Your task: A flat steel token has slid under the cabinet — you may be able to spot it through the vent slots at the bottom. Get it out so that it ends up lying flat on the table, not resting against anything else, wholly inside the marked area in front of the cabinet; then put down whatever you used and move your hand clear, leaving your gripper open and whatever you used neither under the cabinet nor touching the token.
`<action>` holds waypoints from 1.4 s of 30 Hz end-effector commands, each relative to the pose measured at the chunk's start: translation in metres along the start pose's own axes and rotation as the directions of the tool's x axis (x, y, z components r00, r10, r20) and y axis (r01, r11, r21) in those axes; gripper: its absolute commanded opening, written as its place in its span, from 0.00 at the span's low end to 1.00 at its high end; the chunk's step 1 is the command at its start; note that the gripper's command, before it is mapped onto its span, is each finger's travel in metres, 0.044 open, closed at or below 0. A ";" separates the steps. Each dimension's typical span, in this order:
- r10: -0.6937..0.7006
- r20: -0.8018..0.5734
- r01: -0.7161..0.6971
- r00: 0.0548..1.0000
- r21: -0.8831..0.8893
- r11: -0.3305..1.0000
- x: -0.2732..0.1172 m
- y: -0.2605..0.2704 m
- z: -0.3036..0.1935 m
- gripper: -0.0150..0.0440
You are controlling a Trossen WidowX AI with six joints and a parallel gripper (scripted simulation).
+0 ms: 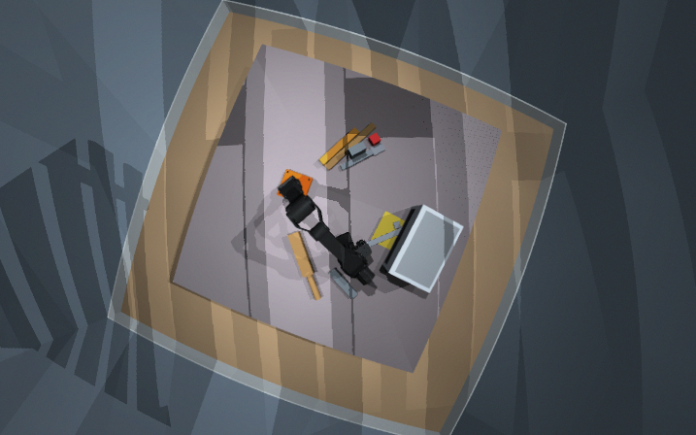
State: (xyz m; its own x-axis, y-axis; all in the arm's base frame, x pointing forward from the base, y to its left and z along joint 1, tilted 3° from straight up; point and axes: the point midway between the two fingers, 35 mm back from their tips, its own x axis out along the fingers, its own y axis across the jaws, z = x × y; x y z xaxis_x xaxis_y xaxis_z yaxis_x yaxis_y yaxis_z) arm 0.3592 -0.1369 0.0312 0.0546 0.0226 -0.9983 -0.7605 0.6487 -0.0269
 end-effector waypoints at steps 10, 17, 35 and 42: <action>0.004 0.002 -0.004 1.000 0.002 1.000 0.001 -0.001 -0.027 0.25; 0.004 0.001 -0.004 1.000 0.002 1.000 0.001 -0.001 -0.039 0.25; 0.003 -0.002 -0.003 1.000 0.001 1.000 0.001 -0.003 -0.068 0.25; 0.002 -0.003 -0.002 1.000 0.002 1.000 -0.004 -0.004 -0.065 0.25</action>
State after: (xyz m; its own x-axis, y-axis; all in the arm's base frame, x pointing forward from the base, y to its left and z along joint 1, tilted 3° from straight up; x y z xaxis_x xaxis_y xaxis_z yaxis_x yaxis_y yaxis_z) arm 0.3202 -0.1888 0.0283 0.0507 0.0205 -0.9985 -0.7588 0.6509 -0.0252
